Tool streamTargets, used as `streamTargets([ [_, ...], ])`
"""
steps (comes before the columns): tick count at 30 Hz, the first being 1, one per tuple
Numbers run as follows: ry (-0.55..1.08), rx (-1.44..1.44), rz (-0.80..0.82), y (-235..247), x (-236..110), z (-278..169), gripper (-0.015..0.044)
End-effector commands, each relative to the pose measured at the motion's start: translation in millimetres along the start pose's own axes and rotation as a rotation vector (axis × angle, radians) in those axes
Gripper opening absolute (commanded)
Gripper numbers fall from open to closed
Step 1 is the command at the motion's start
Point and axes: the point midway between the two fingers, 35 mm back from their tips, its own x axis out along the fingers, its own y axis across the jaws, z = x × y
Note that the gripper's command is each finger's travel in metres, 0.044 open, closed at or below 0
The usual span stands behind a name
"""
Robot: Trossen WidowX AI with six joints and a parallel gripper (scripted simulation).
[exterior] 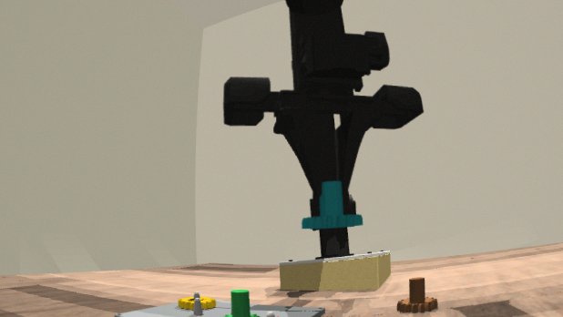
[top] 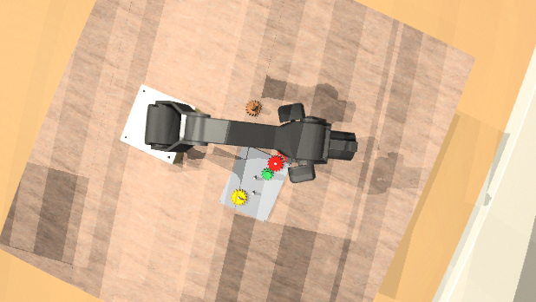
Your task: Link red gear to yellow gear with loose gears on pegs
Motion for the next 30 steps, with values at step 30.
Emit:
streamTargets([
  [30,-0.002,0.004,0.001,-25,-12,-25,0.0000],
])
